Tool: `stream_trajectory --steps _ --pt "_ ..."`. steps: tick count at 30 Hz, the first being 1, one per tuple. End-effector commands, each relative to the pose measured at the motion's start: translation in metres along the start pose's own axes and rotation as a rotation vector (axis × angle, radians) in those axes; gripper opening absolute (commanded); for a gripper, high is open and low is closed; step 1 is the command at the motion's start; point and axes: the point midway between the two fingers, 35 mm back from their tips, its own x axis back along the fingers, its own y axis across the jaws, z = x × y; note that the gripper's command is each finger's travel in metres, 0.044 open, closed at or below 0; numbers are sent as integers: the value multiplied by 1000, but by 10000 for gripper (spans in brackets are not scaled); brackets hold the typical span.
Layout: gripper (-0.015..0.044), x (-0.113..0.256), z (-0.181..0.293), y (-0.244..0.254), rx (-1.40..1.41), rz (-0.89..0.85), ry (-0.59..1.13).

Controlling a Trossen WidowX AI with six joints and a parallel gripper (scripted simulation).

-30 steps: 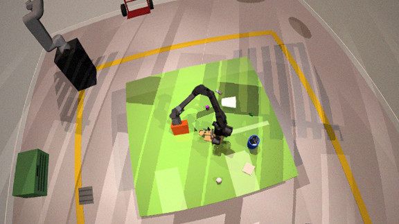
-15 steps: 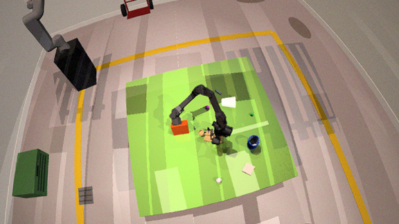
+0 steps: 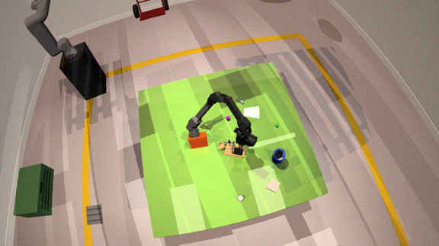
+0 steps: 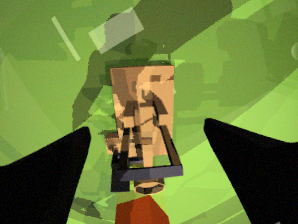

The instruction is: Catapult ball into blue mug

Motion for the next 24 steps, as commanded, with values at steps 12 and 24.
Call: stream_trajectory --steps 12,24 --pt "440 21 6 0 -2 -1 4" --pt "440 -25 6 0 -2 -3 4"
